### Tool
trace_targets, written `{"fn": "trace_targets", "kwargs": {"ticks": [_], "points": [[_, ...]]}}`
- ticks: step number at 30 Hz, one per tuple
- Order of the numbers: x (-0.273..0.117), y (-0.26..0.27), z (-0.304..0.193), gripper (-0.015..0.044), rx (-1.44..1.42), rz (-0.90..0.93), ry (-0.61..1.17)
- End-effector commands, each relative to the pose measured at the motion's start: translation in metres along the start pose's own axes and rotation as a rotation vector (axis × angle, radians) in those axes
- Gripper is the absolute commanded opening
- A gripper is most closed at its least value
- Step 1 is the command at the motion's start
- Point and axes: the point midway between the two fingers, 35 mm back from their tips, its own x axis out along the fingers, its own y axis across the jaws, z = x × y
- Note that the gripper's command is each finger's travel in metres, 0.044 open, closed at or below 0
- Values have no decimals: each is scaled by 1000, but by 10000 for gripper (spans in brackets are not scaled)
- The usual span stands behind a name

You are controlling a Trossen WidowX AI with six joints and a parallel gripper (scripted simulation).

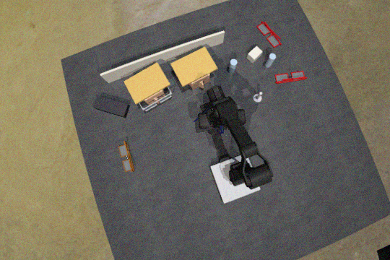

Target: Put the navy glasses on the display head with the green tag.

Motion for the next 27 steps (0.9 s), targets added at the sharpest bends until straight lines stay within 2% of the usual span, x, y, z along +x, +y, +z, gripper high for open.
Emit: {"fn": "trace_targets", "kwargs": {"ticks": [1,27], "points": [[8,0,-1,120,3,3,8],[51,-4,-2,120,3,2,8]]}}
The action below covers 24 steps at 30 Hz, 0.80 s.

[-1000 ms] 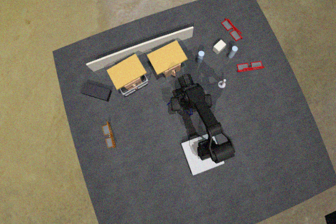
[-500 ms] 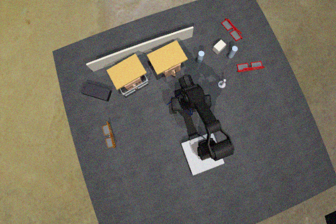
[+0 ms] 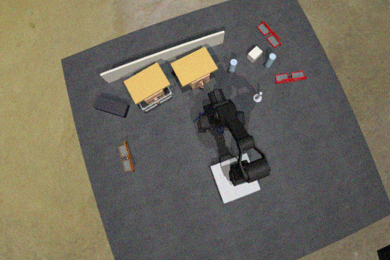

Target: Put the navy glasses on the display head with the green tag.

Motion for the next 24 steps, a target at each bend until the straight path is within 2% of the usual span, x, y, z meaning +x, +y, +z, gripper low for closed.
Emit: {"fn": "trace_targets", "kwargs": {"ticks": [1,21,24], "points": [[10,-1,-3,120,-5,2,11],[15,4,-4,120,-5,3,11],[15,1,-4,100,-8,-2,10]]}}
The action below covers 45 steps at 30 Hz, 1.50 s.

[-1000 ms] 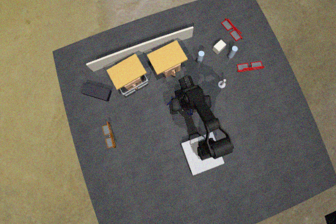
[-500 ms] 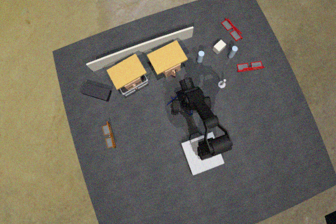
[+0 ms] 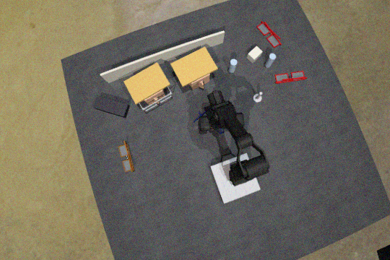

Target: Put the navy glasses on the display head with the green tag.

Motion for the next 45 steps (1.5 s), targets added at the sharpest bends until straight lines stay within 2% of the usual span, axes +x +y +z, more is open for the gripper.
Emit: {"fn": "trace_targets", "kwargs": {"ticks": [1,15,23,45], "points": [[0,0,0,93,0,0,0],[0,0,0,0,0,0,0],[-3,0,1,0,0,0,0],[-104,0,9,0,4,5,0]]}}
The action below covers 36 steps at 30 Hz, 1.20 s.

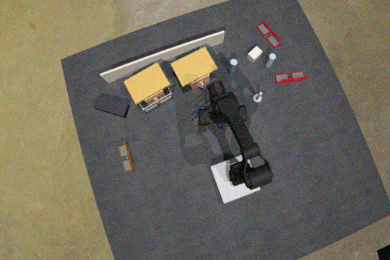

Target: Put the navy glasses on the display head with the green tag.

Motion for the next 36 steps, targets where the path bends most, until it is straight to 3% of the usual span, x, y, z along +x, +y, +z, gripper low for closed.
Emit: {"fn": "trace_targets", "kwargs": {"ticks": [1,11,36], "points": [[-13,0,0,0,5,4,1],[-14,-20,15,0,5,3,2],[-17,-141,55,0,5,-6,1]]}}
